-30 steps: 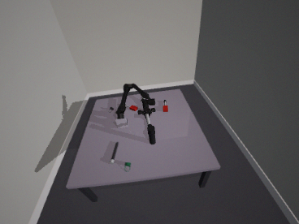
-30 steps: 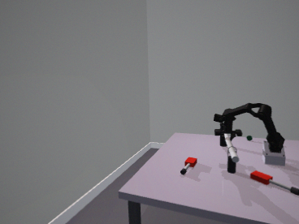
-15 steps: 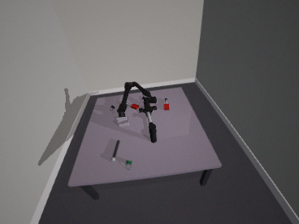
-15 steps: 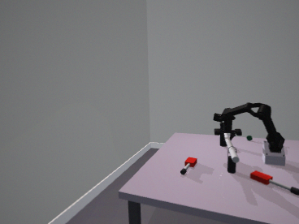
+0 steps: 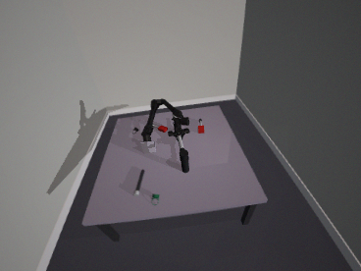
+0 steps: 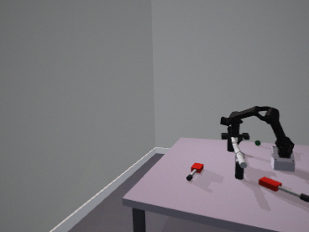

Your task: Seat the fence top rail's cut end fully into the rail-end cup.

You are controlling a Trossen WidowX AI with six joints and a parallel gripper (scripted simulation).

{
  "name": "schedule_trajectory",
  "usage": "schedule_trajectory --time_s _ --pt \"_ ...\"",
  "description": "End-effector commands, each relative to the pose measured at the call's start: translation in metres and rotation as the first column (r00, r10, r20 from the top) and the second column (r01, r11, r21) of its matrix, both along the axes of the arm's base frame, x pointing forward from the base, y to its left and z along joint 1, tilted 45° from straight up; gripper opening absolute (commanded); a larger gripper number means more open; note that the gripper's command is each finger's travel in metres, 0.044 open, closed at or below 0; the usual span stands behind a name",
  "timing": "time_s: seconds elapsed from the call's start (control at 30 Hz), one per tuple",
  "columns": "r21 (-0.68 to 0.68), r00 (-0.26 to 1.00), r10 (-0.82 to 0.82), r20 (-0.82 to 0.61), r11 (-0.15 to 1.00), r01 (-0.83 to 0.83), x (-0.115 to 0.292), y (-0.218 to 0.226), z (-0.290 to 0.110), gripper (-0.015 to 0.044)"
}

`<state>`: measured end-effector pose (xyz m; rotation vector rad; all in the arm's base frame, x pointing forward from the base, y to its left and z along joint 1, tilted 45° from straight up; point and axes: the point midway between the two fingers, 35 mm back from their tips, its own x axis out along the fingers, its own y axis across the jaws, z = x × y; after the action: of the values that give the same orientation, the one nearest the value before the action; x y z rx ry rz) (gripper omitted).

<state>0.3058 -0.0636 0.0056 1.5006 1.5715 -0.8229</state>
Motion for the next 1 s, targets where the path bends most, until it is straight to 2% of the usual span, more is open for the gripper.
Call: schedule_trajectory --time_s 0.0,0.97 --pt "-0.009 1.000 -0.007 0.005 1.000 0.007 0.0019 -0.0093 -0.0050 0.0000" --pt "-0.006 1.000 -0.001 0.002 1.000 0.001 0.0011 -0.0134 -0.0126 0.0000"
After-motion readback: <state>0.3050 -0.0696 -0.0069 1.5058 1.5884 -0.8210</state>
